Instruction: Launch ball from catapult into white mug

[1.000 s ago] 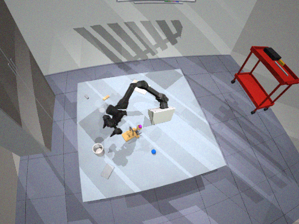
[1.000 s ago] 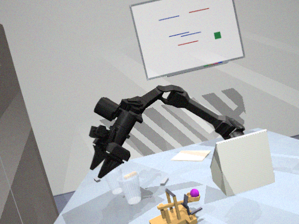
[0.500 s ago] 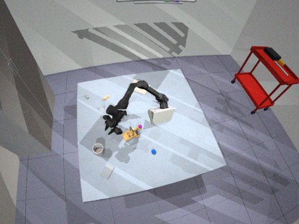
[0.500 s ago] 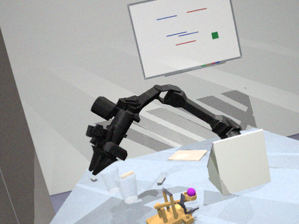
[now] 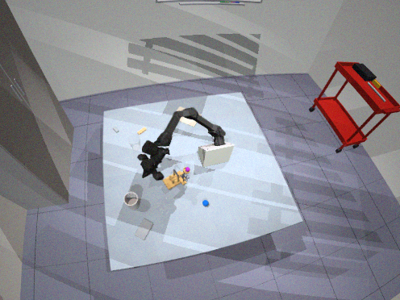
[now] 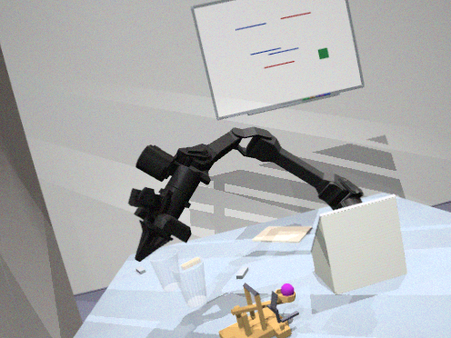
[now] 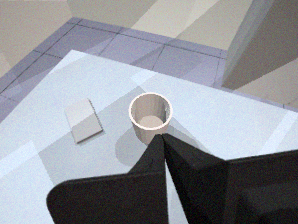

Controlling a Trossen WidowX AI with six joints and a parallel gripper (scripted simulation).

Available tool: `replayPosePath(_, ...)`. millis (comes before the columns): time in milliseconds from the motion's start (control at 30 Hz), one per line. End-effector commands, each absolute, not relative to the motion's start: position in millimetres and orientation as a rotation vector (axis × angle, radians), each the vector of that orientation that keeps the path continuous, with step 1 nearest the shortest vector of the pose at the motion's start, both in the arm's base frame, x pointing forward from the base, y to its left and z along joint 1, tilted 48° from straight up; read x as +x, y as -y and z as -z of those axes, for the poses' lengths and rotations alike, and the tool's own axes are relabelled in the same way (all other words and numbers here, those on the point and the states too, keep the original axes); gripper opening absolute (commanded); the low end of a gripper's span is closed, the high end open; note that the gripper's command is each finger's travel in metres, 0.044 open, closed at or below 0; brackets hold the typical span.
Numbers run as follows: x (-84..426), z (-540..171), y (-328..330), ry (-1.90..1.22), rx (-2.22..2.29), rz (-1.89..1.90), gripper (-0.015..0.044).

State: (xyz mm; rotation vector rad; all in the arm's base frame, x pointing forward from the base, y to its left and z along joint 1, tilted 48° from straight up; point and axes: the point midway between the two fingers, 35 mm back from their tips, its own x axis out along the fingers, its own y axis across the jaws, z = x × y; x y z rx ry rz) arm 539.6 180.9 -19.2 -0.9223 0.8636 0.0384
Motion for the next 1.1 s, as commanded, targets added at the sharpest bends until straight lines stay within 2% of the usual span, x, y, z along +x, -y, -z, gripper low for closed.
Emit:
replayPosePath(0, 532, 27, -180, -0.893, -0.962, -0.044, 0.0000)
replayPosePath(533, 444, 95, -174, -1.178, -1.376, -0.173, 0.0000)
replayPosePath(1067, 360, 126, -151, -1.411, -1.838, -0.323, 0.0000)
